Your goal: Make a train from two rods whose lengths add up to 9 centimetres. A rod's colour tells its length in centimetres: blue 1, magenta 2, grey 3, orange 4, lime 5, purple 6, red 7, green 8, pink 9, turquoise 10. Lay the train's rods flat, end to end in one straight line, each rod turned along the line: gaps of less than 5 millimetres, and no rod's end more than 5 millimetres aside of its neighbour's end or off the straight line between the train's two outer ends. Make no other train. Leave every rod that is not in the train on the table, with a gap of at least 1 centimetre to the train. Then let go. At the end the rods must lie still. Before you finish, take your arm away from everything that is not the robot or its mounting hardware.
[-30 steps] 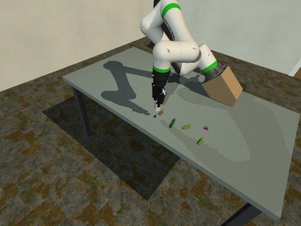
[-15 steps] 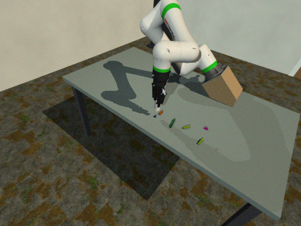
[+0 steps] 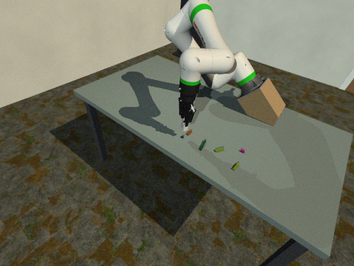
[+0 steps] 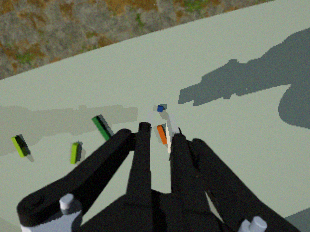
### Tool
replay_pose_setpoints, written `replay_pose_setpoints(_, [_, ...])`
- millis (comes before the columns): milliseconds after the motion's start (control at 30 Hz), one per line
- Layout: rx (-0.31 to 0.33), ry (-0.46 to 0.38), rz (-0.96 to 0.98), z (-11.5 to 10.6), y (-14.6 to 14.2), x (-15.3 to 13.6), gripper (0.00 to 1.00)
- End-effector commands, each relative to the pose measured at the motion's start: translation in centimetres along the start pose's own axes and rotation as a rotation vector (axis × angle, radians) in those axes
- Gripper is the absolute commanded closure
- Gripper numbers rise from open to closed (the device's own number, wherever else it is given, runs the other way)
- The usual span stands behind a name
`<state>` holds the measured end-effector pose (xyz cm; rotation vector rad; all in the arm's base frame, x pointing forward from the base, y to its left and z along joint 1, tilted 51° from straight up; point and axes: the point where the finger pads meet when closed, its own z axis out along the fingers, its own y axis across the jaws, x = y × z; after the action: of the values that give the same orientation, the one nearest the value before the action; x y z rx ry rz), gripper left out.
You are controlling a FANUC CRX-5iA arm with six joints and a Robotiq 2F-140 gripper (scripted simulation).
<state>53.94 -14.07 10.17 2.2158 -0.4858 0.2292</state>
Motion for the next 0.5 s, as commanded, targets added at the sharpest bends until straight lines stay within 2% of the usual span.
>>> replay_pose_setpoints(0, [0.0, 0.0, 0.001, 0.0, 0.0, 0.0, 0.85])
replay_pose_setpoints(467, [0.001, 0.001, 0.018, 1.4, 0.0, 0.1, 0.85])
